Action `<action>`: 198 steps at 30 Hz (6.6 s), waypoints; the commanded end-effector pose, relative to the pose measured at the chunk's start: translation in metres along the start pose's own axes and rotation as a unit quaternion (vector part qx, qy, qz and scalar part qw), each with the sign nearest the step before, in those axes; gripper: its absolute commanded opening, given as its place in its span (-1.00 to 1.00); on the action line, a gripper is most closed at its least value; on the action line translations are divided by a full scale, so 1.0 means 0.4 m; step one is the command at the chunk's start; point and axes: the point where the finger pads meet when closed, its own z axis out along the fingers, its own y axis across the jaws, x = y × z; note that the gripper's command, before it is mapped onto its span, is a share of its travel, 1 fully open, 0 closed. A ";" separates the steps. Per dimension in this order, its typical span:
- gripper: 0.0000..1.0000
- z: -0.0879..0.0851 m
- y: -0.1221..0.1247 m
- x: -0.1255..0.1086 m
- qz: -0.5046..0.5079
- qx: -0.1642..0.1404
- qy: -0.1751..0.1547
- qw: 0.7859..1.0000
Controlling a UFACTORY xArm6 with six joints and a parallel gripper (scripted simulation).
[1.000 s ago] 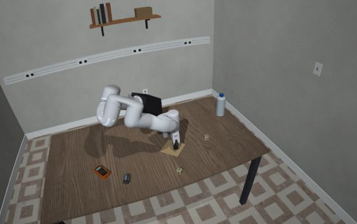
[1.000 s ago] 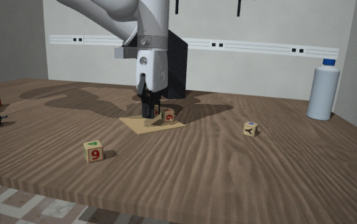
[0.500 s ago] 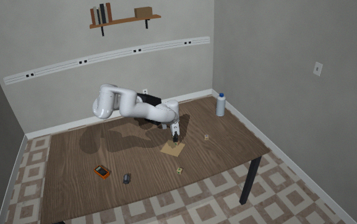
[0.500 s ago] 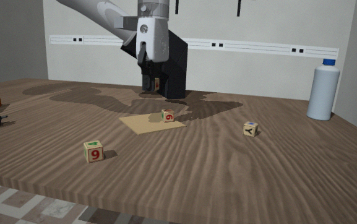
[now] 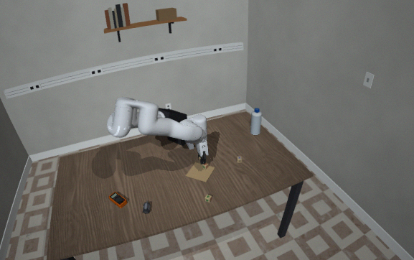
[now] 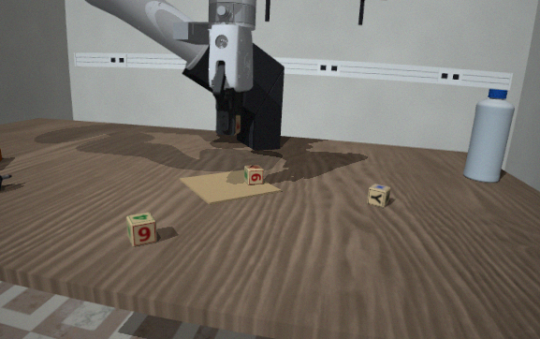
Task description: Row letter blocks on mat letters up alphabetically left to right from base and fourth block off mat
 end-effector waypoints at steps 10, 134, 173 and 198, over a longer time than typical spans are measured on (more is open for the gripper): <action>-0.44 -0.003 0.042 0.010 -0.178 0.000 -0.001 0.984; -0.44 0.246 0.062 0.018 -0.268 -0.001 -0.001 0.963; -0.20 0.246 0.062 0.018 -0.268 -0.001 -0.001 0.963; -0.03 0.217 0.062 0.018 -0.268 -0.001 -0.001 0.963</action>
